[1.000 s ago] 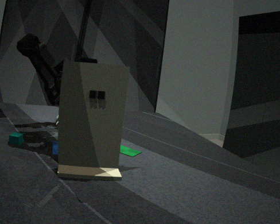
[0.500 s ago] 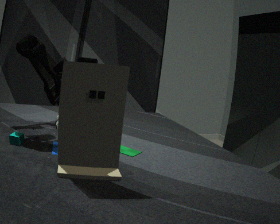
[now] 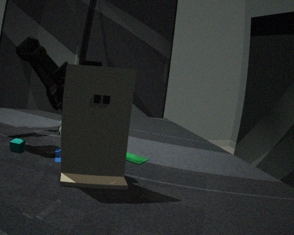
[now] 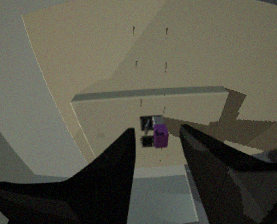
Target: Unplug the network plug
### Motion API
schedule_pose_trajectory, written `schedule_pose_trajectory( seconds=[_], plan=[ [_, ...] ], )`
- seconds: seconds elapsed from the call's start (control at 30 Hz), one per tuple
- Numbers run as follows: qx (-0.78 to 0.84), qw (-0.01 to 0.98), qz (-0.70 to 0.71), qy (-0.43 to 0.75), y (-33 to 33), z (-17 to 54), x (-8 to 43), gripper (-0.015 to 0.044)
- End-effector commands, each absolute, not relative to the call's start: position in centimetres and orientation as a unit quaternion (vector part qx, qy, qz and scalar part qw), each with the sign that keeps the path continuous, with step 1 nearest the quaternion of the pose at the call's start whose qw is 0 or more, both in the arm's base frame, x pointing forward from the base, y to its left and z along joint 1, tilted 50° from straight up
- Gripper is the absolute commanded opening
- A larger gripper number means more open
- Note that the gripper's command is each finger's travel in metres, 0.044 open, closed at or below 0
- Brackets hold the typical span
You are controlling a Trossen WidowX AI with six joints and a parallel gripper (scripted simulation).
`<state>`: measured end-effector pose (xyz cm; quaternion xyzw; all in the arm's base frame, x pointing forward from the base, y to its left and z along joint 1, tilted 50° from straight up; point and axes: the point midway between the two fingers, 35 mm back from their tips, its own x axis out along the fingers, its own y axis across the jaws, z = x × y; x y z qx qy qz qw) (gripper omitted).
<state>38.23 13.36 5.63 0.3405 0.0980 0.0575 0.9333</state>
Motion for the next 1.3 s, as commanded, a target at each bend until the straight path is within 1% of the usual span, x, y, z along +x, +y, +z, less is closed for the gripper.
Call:
schedule_pose_trajectory(
  seconds=[0.0,0.07,0.57,1.27],
  plan=[
    [0.344,0.932,0.061,0.1,13.4,5.5,38.8,0.0156],
    [0.344,0.932,0.061,0.1,13.4,5.5,38.8,0.0104],
    [0.344,0.932,0.061,0.1,13.4,5.5,38.8,0.0004],
    [0.344,0.932,0.061,0.101,13.4,5.5,37.8,0.0]
  ],
)
